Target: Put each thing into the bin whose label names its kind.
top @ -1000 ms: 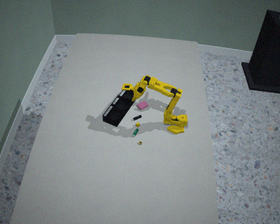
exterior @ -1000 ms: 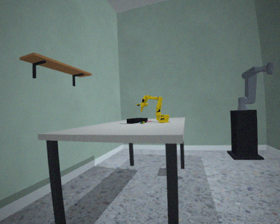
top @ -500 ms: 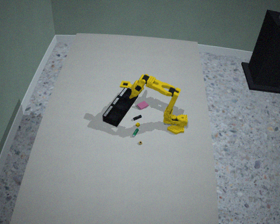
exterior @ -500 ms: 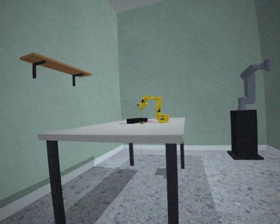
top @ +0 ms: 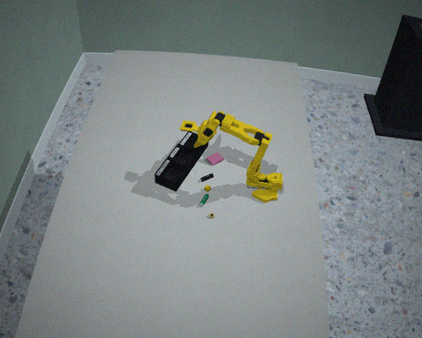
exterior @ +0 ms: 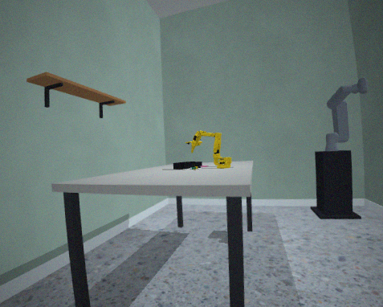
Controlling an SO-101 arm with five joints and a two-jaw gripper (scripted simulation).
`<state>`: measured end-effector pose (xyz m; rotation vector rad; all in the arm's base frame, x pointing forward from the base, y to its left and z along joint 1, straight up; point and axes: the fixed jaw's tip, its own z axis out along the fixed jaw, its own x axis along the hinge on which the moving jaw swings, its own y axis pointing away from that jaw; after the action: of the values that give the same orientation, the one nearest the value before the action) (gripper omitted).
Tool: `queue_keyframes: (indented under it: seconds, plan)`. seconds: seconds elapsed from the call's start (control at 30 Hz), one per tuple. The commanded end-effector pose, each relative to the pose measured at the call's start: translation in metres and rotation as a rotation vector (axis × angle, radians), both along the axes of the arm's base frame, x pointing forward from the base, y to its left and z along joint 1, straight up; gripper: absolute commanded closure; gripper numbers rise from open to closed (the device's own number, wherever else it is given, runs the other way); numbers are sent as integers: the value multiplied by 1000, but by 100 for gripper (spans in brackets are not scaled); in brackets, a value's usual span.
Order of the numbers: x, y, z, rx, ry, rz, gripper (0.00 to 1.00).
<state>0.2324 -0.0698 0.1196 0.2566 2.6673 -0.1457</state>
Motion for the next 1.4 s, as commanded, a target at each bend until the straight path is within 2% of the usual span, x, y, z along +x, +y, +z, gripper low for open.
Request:
queue_keyframes:
  seconds: [0.0,0.5,0.8,1.17,1.3,1.37]
  plan:
    - [6,-5,12,-28,-63,2,0]
    - [7,-6,12,-29,-65,0,0]
    - [17,-25,14,-59,-114,-40,0]
    - [37,-91,18,-175,-252,-167,0]
    - [38,-106,19,-202,-277,-193,0]
    - [38,-106,19,-202,-277,-193,0]
